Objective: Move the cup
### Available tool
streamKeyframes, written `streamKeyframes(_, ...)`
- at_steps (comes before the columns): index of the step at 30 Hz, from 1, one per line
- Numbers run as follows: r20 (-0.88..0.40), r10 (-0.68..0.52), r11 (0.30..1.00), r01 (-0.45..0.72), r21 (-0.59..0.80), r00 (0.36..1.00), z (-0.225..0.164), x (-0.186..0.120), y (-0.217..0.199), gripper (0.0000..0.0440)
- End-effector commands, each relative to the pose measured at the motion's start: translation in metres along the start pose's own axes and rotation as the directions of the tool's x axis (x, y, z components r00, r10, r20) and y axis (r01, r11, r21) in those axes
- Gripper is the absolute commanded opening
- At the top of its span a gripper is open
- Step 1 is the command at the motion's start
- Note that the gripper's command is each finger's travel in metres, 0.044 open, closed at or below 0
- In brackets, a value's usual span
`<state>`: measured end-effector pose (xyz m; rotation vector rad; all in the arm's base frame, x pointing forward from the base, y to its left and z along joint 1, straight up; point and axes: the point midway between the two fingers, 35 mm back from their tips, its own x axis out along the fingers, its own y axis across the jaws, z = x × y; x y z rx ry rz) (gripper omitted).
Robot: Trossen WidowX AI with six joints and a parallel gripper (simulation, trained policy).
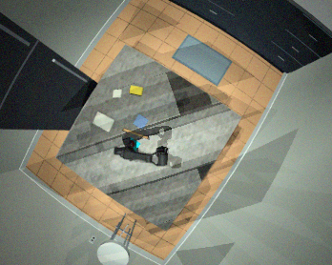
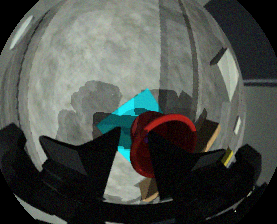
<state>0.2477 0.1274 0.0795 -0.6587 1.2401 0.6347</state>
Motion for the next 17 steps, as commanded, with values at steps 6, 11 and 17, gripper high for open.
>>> streamKeyframes(6,0.061,0.008,1.000,-0.008,0.000,0.998,-0.002,-0.013,0.003,0.0212)
streamKeyframes(11,0.097,0.005,1.000,-0.006,0.006,0.995,-0.001,-0.022,0.003,0.0249)
streamKeyframes(17,0.144,-0.005,1.000,0.004,0.013,0.990,0.002,-0.035,0.002,0.0287)
